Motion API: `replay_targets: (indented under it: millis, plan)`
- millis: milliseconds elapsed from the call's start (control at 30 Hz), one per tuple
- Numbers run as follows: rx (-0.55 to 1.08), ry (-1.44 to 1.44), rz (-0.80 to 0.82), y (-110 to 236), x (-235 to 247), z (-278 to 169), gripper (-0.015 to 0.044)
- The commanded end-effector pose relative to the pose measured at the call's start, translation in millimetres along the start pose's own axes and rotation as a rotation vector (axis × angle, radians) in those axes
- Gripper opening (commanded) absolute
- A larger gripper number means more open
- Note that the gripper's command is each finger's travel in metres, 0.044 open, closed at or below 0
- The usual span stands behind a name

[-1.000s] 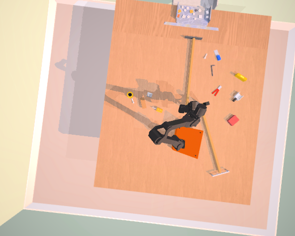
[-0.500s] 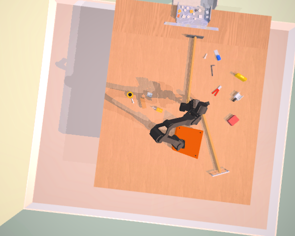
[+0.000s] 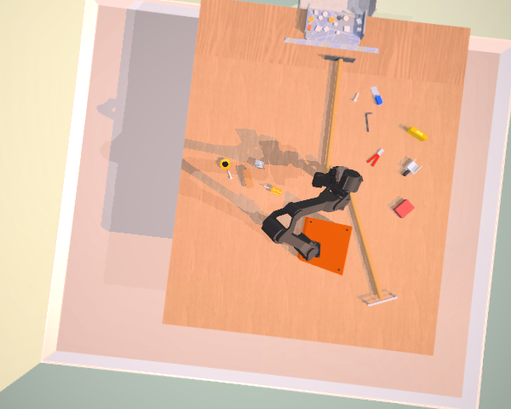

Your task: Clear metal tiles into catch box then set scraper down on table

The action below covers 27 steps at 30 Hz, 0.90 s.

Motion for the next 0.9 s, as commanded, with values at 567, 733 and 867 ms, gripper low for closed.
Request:
replay_targets:
  millis: [567, 733, 867]
  plan:
    - [-0.012, 0.005, -0.007, -20.0, -6.6, 32.3, 0.0]
    - [-0.012, 0.005, -0.007, -25.1, -6.9, 38.4, 0.0]
    - [-0.013, 0.004, -0.007, -29.3, -6.8, 43.3, 0.0]
Point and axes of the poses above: the point midway between the two fingers, 35 mm back from their tips, its own y axis back along the fingers, its own x axis across the jaws, z = x × y, the point moved 3 cm from there along y, back along the fingers, and after that the axes turned 12 degrees about y, right-handed, at the moved point
